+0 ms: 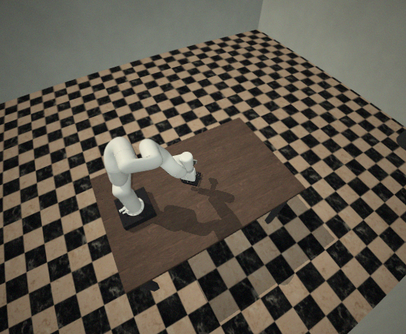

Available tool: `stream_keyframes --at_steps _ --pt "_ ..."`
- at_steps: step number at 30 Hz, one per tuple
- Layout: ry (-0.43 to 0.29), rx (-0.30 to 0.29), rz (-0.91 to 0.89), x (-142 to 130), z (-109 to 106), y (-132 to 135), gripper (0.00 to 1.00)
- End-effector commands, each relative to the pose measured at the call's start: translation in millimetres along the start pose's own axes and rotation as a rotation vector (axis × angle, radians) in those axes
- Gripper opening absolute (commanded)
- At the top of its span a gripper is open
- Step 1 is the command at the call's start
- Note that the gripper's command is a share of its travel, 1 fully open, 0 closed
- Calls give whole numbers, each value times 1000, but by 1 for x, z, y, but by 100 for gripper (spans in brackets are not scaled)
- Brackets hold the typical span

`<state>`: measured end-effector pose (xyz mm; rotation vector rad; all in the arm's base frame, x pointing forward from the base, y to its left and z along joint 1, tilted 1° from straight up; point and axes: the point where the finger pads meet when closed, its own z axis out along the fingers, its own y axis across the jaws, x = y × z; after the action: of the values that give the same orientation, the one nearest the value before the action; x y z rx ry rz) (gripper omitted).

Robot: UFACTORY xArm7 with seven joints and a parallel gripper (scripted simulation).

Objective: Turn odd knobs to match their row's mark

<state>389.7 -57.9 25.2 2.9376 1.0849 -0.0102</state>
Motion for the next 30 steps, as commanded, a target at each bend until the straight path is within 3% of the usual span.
stream_keyframes --at_steps 1,24,30 --pt "2 -3 0 1 -1 1 100" --pt "2 -3 -4 1 -1 1 100" --pt "-1 1 -198 12 -2 5 100"
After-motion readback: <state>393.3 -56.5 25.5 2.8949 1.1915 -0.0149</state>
